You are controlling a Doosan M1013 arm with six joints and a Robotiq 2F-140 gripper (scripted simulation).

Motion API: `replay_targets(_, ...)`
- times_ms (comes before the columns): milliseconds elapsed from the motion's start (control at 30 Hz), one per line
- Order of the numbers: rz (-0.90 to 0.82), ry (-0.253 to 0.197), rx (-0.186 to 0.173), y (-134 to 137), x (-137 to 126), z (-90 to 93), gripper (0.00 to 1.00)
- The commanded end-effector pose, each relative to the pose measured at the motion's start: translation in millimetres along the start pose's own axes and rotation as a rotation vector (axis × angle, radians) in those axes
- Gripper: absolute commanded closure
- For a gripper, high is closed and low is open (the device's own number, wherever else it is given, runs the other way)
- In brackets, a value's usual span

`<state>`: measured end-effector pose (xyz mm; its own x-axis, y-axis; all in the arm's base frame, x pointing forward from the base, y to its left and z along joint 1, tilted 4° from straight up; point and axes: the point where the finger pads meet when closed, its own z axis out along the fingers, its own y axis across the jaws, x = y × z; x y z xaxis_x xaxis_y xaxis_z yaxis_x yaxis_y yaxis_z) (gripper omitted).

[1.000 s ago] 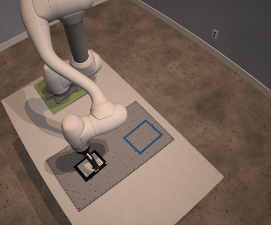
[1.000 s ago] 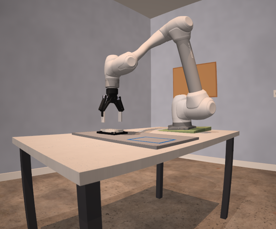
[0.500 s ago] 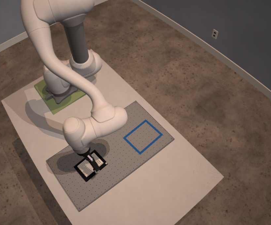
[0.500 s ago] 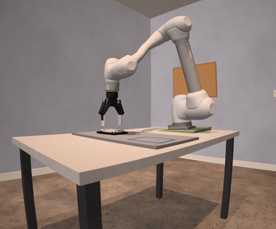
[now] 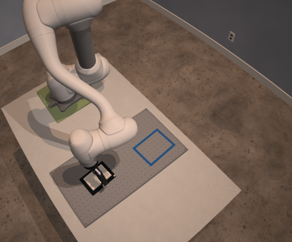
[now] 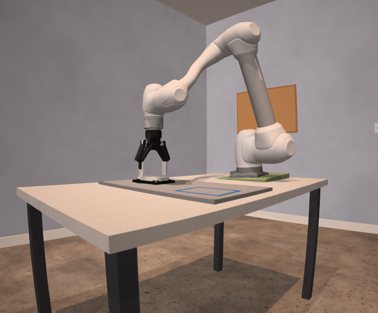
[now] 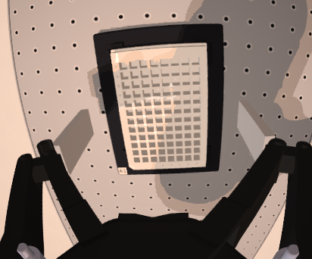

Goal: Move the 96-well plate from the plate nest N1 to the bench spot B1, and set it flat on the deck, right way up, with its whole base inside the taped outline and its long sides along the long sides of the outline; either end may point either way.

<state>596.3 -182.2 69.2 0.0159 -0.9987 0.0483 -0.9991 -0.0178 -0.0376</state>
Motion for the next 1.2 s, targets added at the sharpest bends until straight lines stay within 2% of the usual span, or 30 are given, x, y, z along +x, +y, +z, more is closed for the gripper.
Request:
replay_targets(0, 0.000, 0.000, 0.000, -0.1, 0.0, 1.1, 0.00)
replay_targets(333, 0.000, 0.000, 0.000, -0.1, 0.0, 1.1, 0.00)
replay_targets(367, 0.000, 0.000, 0.000, -0.1, 0.0, 1.1, 1.00)
replay_targets(1167, 0.000, 0.000, 0.000, -0.1, 0.0, 1.1, 1.00)
